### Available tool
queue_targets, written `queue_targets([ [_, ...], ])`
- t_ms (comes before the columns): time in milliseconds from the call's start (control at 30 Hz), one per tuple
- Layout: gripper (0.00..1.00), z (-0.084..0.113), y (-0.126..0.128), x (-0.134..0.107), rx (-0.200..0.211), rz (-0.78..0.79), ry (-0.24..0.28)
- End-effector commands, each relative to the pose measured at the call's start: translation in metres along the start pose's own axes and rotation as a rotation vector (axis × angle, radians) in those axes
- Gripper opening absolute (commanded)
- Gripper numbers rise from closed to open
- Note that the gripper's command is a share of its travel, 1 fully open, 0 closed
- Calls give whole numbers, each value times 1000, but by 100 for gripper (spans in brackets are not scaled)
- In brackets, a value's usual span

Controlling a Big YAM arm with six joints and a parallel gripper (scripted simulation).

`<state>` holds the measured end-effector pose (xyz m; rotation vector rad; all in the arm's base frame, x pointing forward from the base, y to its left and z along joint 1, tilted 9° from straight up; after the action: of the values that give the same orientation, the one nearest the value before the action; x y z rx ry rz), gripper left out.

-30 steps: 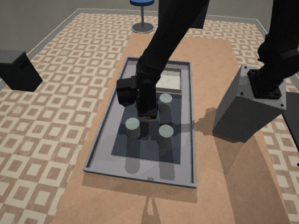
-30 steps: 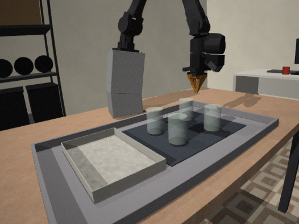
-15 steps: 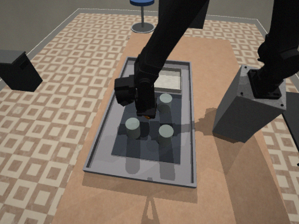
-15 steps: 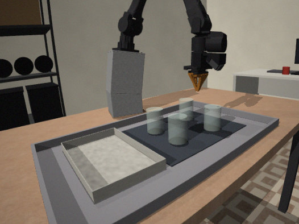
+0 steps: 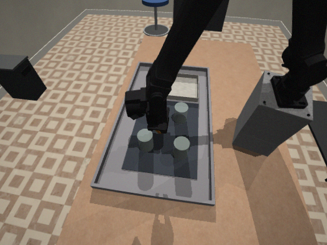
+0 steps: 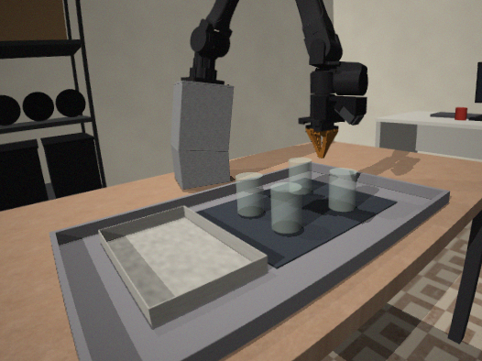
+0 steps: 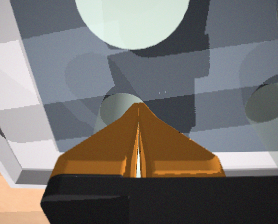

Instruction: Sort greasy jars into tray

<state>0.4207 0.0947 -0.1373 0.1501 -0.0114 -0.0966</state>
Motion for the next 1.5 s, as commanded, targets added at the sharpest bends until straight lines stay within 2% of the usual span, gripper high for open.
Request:
queue_targets([
  [0, 0, -13, 9, 13, 5, 4, -28],
  [133, 0, -32, 9, 13, 5, 4, -28],
  [600, 0, -33, 12, 17, 5, 4, -28],
  [1467, 0, -39, 10, 6, 5, 4, -28],
])
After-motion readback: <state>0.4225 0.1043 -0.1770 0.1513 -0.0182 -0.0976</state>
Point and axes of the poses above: the point where the finger pads meet when closed, its own z axis back along the fingers, its own y axis across the jaws, x = y × z, the point moved 2 cm from there along z, back along the fingers, and after that the axes turned 4 degrees about -z, right-handed, at the moved point
